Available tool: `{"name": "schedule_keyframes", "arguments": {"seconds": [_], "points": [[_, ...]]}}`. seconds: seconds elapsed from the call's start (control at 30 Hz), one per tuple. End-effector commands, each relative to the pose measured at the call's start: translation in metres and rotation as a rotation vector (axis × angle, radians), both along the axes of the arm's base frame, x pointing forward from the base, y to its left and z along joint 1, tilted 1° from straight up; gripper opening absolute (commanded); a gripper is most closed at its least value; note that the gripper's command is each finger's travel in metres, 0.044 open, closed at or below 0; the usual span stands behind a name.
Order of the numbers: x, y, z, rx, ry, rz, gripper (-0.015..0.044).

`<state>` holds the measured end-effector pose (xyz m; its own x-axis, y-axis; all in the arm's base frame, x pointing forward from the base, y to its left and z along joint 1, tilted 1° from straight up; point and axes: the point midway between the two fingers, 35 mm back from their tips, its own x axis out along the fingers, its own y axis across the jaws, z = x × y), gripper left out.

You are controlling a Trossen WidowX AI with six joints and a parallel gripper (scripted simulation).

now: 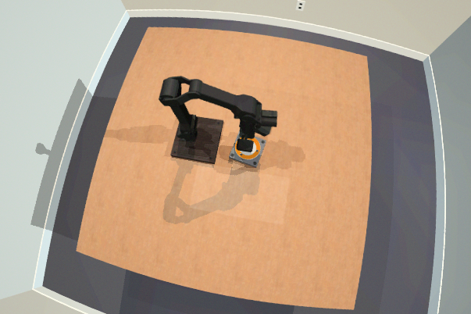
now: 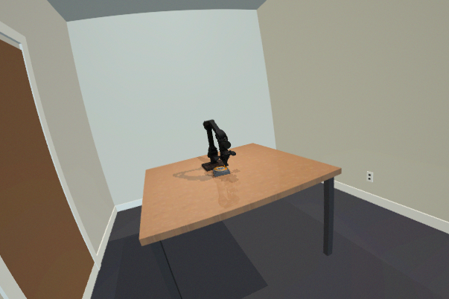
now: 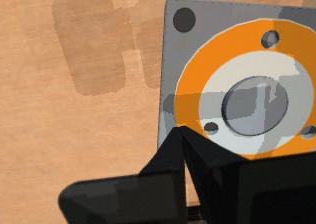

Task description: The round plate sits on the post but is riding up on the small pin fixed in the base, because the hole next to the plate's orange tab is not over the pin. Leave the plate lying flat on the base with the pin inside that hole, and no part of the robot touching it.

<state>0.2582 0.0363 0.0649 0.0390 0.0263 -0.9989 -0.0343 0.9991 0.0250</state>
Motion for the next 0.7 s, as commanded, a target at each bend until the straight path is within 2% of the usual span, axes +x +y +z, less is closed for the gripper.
{"name": "schedule_keyframes", "arguments": {"seconds": [0.0,0.67], "points": [[-0.008,-0.002,-0.003,-0.004,0.018,-0.005,0.0],[-0.023,-0.011,-0.003,-0.005,0.02,-0.005,0.0]]}}
